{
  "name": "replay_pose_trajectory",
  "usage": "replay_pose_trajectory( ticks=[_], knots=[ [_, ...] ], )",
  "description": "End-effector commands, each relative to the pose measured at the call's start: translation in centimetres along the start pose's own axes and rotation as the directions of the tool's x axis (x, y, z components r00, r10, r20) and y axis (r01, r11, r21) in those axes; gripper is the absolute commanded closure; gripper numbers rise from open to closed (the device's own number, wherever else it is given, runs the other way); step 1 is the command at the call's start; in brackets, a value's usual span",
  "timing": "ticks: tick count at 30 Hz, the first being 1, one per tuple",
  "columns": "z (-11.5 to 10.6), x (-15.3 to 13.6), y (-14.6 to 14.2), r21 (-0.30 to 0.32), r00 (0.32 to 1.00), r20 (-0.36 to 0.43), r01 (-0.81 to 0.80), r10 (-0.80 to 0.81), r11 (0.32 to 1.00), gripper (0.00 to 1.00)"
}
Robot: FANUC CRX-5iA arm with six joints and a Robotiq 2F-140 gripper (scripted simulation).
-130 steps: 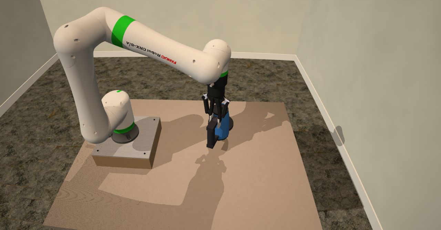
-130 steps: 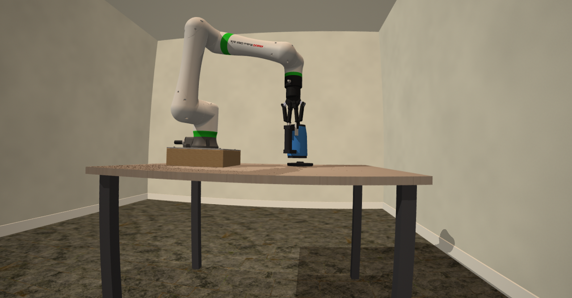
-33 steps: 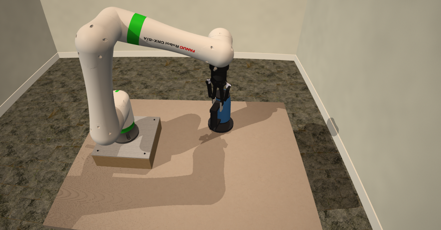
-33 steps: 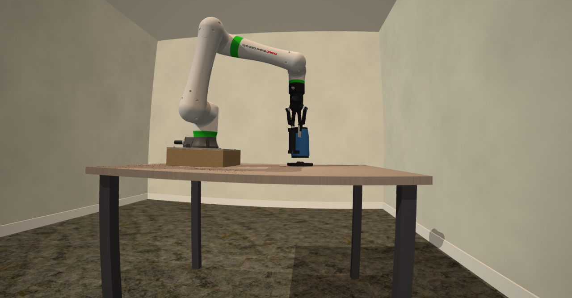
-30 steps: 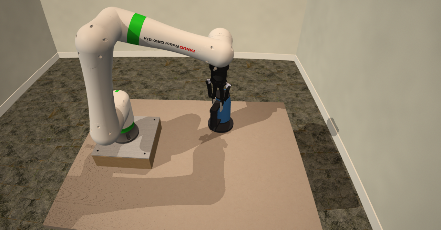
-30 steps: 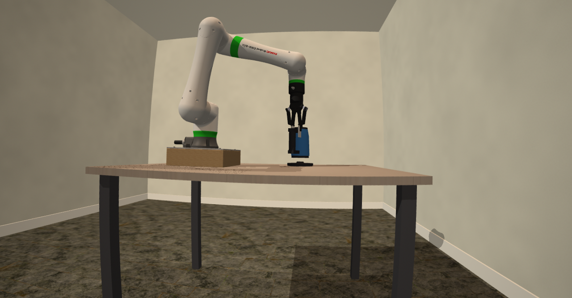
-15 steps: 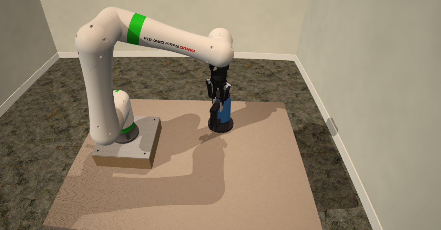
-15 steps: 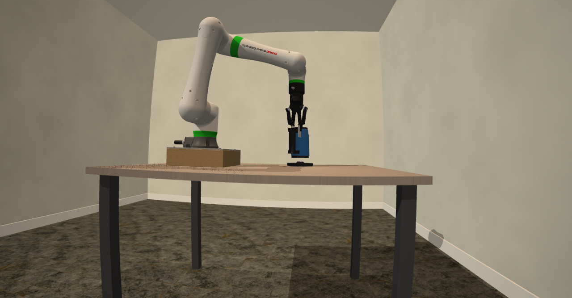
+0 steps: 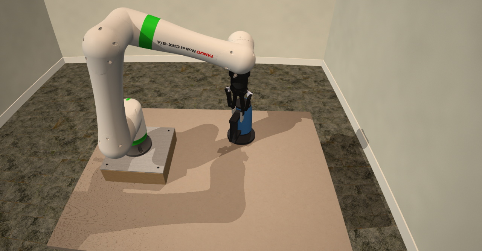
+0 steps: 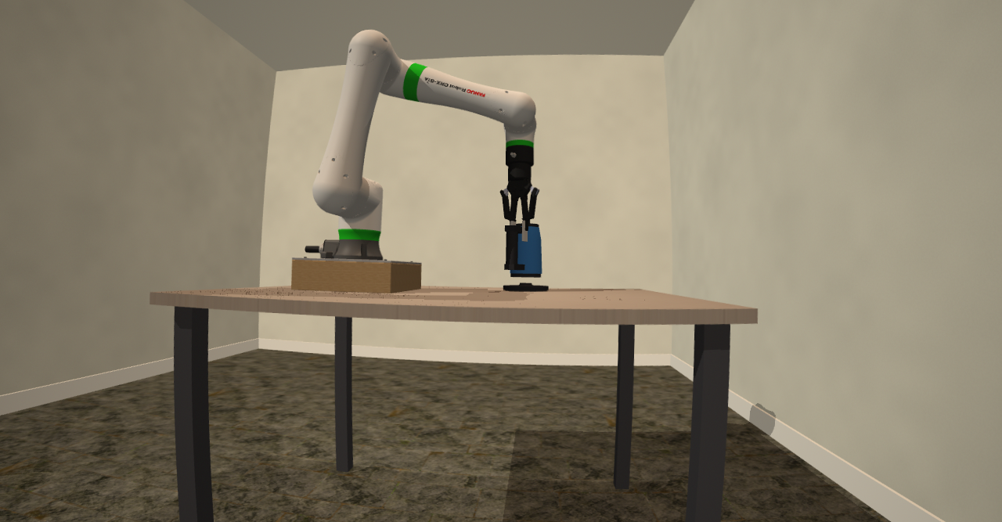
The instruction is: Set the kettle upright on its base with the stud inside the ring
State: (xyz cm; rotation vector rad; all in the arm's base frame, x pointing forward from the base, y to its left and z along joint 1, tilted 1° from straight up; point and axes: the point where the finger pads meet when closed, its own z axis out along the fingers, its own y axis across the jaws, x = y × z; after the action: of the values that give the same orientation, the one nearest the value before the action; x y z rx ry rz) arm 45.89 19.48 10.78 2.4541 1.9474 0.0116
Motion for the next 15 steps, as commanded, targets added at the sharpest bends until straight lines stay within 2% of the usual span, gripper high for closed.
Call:
replay_pose_trajectory(
  ticks=[1,9,15],
  knots=[
    [0.3,0.0,0.0,0.0,1.0,0.0,0.0,0.0,1.0,1.0],
    [1.6,0.0,0.0,0.0,1.0,0.0,0.0,0.0,1.0,1.0],
    [1.8,0.0,0.0,0.0,1.0,0.0,0.0,0.0,1.0,1.0]
  ],
)
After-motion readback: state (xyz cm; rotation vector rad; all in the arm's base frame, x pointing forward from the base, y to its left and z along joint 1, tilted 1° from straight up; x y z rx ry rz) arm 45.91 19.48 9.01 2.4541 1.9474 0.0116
